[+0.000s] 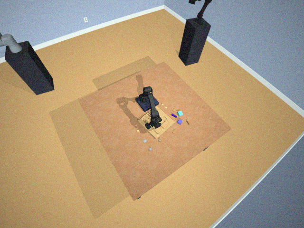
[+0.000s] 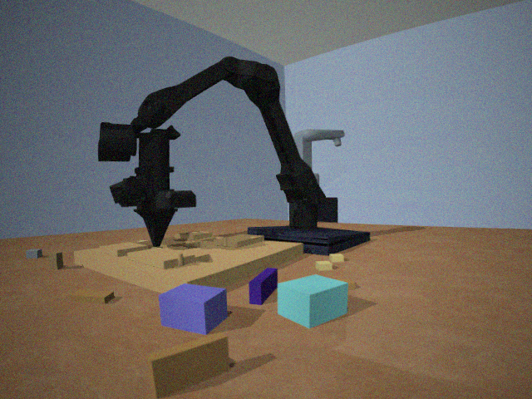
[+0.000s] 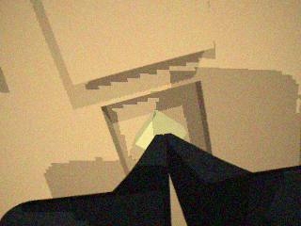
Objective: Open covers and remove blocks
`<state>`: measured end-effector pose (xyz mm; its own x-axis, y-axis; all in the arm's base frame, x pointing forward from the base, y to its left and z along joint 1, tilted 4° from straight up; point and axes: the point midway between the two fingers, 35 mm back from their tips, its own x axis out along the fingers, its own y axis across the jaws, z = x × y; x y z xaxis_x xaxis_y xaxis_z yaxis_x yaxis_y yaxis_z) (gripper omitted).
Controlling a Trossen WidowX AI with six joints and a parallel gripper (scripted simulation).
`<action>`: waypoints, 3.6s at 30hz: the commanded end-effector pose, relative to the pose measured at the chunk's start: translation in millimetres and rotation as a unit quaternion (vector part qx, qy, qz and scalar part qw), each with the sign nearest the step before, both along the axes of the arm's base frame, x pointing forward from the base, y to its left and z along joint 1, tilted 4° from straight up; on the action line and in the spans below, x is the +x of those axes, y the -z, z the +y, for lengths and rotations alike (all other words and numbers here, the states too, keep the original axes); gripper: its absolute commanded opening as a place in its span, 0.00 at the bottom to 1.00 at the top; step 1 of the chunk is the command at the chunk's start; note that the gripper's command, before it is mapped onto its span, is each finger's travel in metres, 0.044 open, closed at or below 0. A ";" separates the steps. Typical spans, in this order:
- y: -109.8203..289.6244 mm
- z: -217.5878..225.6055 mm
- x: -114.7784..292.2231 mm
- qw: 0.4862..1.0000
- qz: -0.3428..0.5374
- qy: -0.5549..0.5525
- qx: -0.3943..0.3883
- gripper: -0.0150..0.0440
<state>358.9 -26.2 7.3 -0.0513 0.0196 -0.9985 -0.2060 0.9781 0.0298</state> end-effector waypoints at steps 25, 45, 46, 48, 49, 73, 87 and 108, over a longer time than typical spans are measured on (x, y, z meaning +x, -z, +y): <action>-60.1 -0.4 3.9 0.919 -0.011 -0.393 0.019 0.50; -24.9 0.3 2.2 0.919 -0.011 -0.393 0.019 0.50; -24.9 0.3 2.2 0.919 -0.011 -0.393 0.019 0.50; -24.9 0.3 2.2 0.919 -0.011 -0.393 0.019 0.50; -24.9 0.3 2.2 0.919 -0.011 -0.393 0.019 0.50; -24.9 0.8 1.7 0.919 -0.011 -0.393 0.019 0.50; -16.8 1.0 1.5 0.919 -0.011 -0.393 0.019 0.50; -2.7 1.2 0.9 0.919 -0.011 -0.393 0.020 0.50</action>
<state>361.2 -25.5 11.7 -0.0415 0.0185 -0.9990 -0.8491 0.5264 0.0450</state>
